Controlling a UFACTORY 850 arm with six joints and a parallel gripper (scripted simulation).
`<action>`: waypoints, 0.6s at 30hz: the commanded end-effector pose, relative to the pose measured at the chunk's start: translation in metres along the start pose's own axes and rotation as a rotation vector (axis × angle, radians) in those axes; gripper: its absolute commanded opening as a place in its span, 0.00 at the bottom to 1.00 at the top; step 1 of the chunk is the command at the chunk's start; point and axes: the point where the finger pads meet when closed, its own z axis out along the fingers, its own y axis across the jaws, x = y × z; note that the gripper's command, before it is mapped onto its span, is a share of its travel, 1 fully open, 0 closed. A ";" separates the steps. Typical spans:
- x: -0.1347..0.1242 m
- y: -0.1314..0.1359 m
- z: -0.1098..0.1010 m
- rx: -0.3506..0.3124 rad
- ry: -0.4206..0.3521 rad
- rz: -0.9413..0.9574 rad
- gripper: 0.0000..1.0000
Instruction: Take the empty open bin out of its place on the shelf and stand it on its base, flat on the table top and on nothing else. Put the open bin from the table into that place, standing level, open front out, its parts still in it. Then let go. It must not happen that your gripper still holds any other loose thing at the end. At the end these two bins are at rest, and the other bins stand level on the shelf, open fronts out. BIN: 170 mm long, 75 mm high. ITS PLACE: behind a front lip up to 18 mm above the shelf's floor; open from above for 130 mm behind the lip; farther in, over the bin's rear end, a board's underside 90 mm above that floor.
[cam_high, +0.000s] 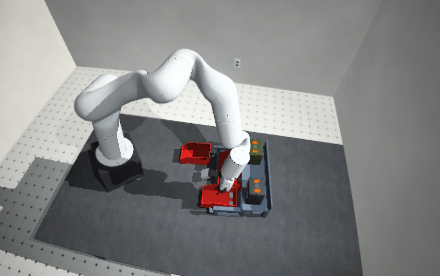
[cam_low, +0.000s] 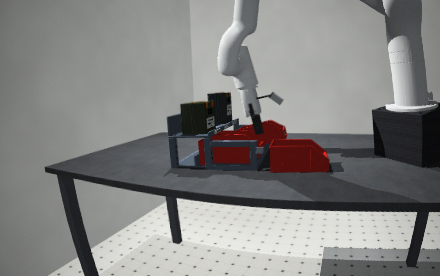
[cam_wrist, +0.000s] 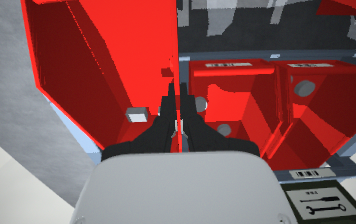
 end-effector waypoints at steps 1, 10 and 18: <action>-0.001 0.000 -0.001 0.000 -0.003 0.000 0.00; -0.005 0.000 -0.001 0.000 -0.010 0.000 0.00; -0.008 0.000 -0.002 0.000 -0.017 0.000 0.00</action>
